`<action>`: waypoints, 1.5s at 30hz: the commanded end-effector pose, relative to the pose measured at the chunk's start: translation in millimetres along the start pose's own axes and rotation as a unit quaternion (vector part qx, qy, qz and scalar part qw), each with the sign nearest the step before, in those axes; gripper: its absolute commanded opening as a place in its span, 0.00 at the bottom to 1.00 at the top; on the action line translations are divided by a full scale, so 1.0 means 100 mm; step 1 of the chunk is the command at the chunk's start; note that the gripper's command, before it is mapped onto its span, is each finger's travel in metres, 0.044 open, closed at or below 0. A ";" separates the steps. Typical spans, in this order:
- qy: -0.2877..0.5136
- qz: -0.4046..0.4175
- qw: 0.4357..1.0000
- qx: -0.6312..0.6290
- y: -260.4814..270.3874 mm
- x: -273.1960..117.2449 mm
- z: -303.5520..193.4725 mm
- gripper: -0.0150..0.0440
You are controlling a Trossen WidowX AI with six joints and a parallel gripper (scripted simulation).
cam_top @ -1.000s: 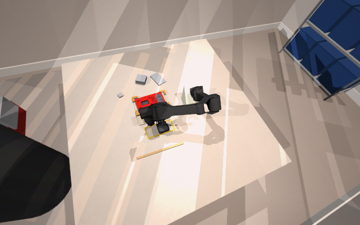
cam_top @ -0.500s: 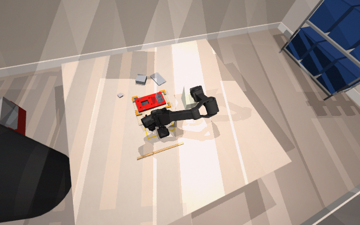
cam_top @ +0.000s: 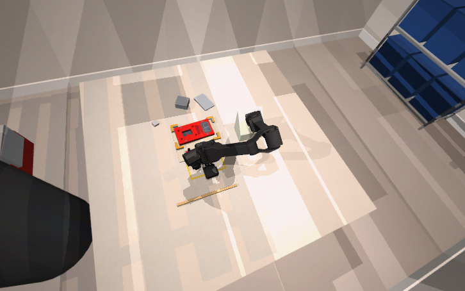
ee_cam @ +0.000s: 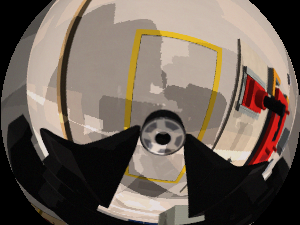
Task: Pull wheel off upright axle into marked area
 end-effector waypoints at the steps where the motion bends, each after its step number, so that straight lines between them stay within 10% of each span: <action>1: 0.000 -0.001 1.000 -0.001 0.00 -0.07 0.01 0.76; 12: 0.000 -0.004 1.000 0.003 0.01 -0.60 0.00 0.76; 18: 0.001 -0.012 1.000 0.006 -0.37 -0.91 -0.44 1.00; 45: 0.002 -0.007 1.000 0.006 -0.51 -1.05 -0.73 1.00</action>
Point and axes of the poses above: the point midway between the two fingers, 35 mm back from their tips, its own x axis out along the fingers, its own y axis across the jaws, z = x × y, the point moved 10 cm from there along -x, back along the fingers, and after that the axes turned 10 degrees about x, right-handed, at the moved point
